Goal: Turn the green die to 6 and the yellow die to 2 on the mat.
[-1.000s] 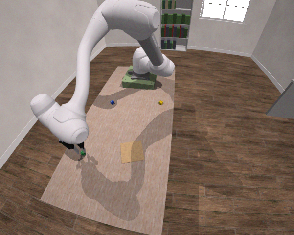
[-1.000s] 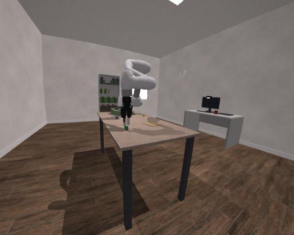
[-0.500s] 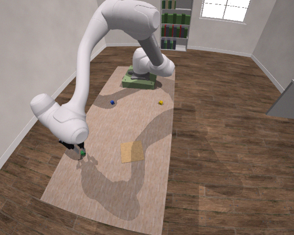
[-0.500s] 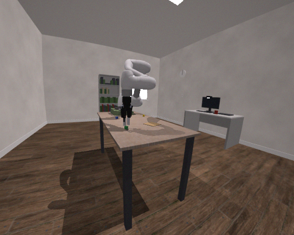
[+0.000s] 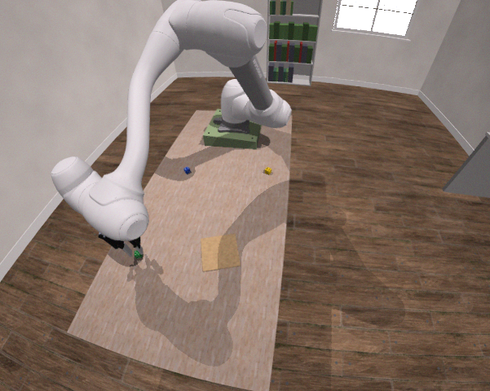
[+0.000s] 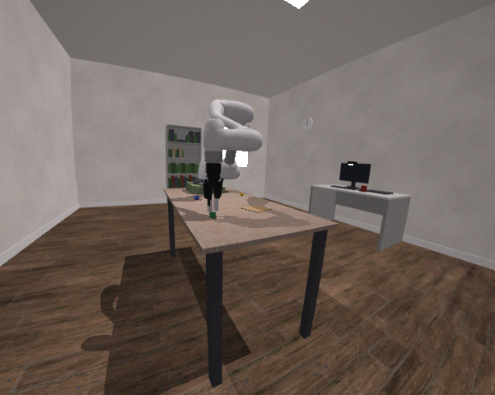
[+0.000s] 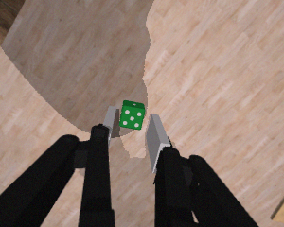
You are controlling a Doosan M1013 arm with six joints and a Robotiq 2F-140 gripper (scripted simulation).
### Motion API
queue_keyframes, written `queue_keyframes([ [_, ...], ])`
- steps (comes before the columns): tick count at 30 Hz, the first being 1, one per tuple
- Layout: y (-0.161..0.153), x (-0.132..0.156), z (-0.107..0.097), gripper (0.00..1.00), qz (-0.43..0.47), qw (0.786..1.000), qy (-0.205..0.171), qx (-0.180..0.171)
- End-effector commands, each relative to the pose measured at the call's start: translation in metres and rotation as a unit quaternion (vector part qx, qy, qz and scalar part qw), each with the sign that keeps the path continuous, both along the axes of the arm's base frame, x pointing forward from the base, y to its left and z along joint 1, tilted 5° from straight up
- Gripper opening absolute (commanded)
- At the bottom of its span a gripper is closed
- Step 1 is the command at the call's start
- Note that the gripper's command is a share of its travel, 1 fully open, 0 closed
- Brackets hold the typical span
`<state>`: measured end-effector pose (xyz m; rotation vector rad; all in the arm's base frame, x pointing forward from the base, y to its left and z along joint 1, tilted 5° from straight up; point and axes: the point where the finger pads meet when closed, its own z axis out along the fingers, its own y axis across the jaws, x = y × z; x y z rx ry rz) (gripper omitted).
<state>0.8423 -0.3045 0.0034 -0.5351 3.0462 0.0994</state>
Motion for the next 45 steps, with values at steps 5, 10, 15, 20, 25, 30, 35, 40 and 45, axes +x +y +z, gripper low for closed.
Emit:
queue_keyframes([
  [5, 0.001, 0.000, -0.009, 0.32, 0.000, 1.000, 0.000, 0.000],
  [10, 0.001, 0.001, -0.016, 0.32, 0.000, 1.000, 0.000, 0.000],
  [15, 0.002, 0.001, -0.023, 0.32, 0.000, 1.000, 0.000, 0.000],
  [20, 0.002, 0.001, -0.025, 0.32, 0.000, 1.000, 0.000, 0.000],
  [25, 0.002, 0.001, -0.025, 0.32, 0.000, 1.000, 0.000, 0.000],
  [30, 0.002, 0.001, -0.025, 0.32, 0.000, 1.000, 0.000, 0.000],
  [35, 0.002, 0.001, -0.025, 0.32, 0.000, 1.000, 0.000, 0.000],
  [40, 0.002, 0.001, -0.025, 0.32, 0.000, 1.000, 0.000, 0.000],
  [45, 0.002, 0.001, -0.025, 0.32, 0.000, 1.000, 0.000, 0.000],
])
